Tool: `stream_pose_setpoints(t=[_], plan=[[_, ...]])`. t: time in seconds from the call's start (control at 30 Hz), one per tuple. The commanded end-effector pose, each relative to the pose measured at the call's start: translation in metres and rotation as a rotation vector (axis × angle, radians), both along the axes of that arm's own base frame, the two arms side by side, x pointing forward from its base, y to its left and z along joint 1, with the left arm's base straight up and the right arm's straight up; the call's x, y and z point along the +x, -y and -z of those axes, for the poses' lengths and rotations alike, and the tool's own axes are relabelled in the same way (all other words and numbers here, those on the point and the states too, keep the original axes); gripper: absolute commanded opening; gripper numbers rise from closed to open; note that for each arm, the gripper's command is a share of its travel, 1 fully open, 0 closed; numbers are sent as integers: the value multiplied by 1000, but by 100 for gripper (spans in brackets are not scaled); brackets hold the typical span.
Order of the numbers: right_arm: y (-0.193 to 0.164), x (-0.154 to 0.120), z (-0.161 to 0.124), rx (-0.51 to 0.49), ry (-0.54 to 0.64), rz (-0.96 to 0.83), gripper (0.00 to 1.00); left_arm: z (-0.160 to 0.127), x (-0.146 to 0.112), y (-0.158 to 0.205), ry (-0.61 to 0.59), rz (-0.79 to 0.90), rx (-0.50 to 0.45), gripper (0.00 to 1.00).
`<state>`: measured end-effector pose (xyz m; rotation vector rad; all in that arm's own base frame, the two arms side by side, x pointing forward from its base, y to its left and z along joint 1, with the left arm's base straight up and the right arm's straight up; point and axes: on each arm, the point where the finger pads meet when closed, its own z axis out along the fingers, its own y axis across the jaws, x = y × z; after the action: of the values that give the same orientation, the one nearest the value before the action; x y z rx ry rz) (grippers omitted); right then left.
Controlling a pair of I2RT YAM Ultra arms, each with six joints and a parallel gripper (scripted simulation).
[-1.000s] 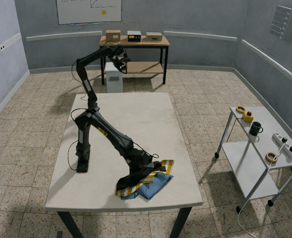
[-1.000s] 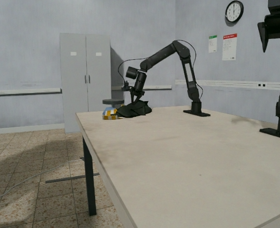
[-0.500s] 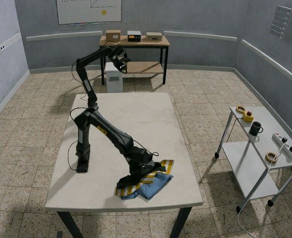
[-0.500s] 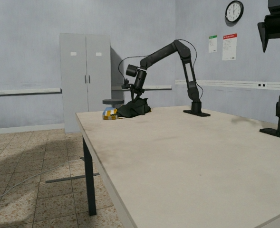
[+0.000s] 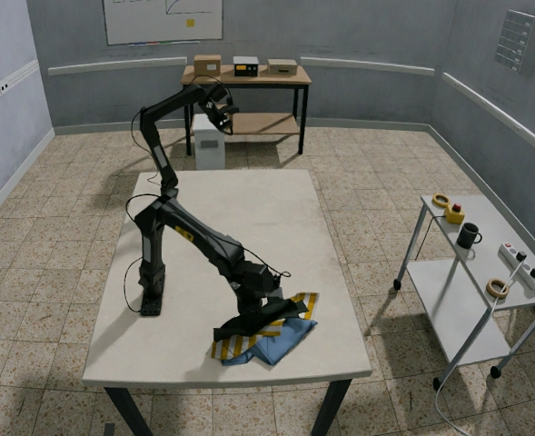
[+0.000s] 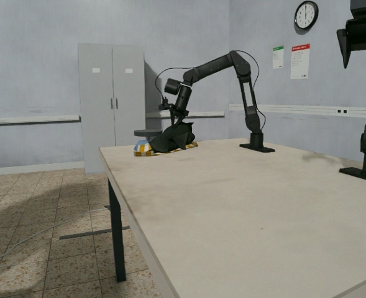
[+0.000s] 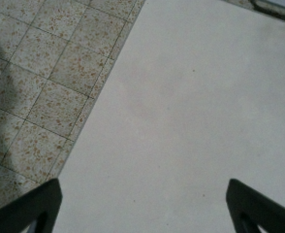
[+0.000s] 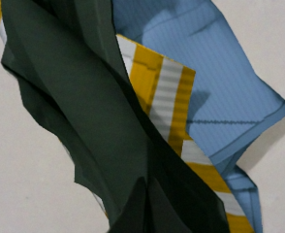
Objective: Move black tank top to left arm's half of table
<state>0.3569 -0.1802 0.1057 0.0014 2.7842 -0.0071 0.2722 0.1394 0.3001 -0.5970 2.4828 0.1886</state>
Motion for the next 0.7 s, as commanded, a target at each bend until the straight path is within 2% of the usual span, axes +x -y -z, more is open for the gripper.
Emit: stream_pose_setpoints(t=[0.0,0.3,0.67], plan=[[7,5,-41,-29,87,12,0,-12,-3,1,29,6,23,92],[7,11,-66,-5,135,17,0,-12,-3,1,29,6,23,92],[10,15,-117,-2,237,21,0,-12,-3,1,29,6,23,92]])
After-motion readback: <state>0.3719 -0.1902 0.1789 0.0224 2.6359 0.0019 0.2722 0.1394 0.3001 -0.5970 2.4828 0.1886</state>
